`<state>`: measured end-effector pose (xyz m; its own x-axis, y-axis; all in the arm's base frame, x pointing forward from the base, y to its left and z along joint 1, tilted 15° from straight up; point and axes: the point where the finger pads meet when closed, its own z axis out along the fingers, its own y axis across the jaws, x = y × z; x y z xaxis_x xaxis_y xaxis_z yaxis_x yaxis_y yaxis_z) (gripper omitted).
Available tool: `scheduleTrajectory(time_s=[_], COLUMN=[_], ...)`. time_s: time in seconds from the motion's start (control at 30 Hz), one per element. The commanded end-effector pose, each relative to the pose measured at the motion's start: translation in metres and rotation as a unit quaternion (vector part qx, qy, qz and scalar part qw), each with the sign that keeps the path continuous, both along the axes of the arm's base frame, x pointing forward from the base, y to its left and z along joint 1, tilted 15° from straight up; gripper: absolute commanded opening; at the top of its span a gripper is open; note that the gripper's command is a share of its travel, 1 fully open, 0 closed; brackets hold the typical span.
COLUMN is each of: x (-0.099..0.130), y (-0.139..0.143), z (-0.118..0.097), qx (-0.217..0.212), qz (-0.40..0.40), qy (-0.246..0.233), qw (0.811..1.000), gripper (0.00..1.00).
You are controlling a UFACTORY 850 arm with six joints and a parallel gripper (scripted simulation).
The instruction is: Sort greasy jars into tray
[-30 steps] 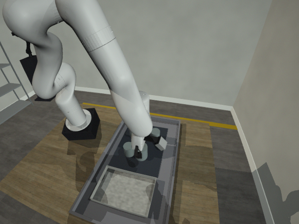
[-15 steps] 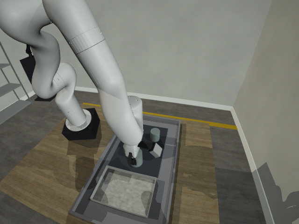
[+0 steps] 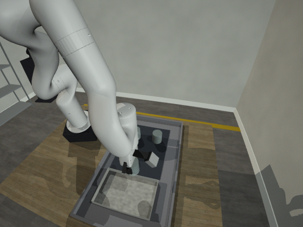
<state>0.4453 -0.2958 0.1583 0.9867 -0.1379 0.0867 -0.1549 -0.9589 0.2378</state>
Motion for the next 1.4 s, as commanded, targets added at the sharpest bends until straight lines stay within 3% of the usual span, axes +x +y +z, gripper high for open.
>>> scheduleTrajectory(time_s=[0.0,0.6,0.97,1.37], x=[-0.008,-0.034,-0.034,-0.033], y=[-0.016,-0.062,-0.062,-0.068], z=[0.004,0.015,0.015,-0.011], qx=[0.001,0.001,0.001,0.001], qz=[0.000,0.000,0.000,0.000], qy=[-0.001,-0.001,-0.001,-0.001], qw=[1.000,1.000,1.000,1.000], gripper=[0.00,0.00,0.00,0.00])
